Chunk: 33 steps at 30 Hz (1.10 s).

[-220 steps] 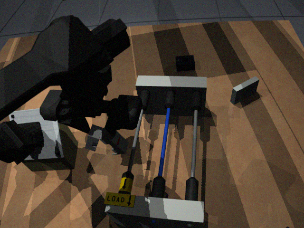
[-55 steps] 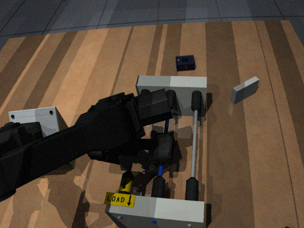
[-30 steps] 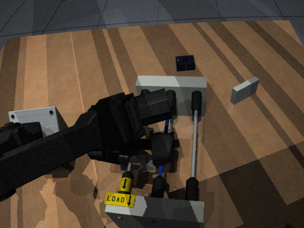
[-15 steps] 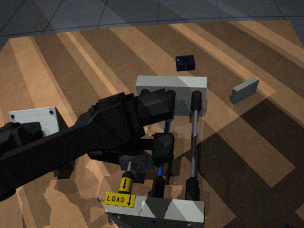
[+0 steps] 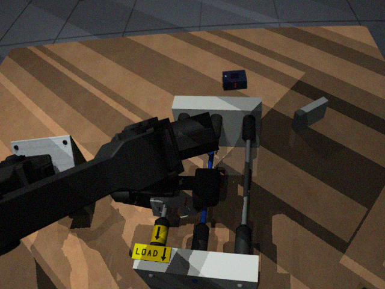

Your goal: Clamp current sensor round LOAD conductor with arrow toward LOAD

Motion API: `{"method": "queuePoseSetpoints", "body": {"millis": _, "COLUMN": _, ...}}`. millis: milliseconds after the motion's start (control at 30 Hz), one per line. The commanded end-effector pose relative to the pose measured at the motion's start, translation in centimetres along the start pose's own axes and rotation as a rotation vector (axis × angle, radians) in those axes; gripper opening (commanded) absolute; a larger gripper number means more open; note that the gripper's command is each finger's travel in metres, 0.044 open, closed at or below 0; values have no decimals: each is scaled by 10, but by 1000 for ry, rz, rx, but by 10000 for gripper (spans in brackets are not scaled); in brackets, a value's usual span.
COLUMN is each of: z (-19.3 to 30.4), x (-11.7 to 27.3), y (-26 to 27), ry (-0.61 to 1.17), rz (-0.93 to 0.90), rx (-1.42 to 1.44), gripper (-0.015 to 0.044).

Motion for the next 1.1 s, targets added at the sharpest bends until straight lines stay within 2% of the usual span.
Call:
{"method": "queuePoseSetpoints", "body": {"millis": 0, "z": 0, "x": 1, "y": 0, "ry": -1, "rz": -2, "rx": 2, "gripper": 0}}
{"method": "queuePoseSetpoints", "body": {"millis": 400, "z": 0, "x": 1, "y": 0, "ry": 0, "rz": -5, "rx": 0, "gripper": 0}}
{"method": "queuePoseSetpoints", "body": {"millis": 1067, "z": -2, "x": 25, "y": -8, "ry": 21, "rz": -80, "rx": 0, "gripper": 0}}
Point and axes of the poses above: the point midway between the two fingers, 35 mm back from their tips, its own x axis back along the fingers, its own y axis across the jaws, z = x × y, the point moved 7 cm from there along x, back along the fingers, and after that the axes turned 10 degrees about -x, right-handed, at the moved point
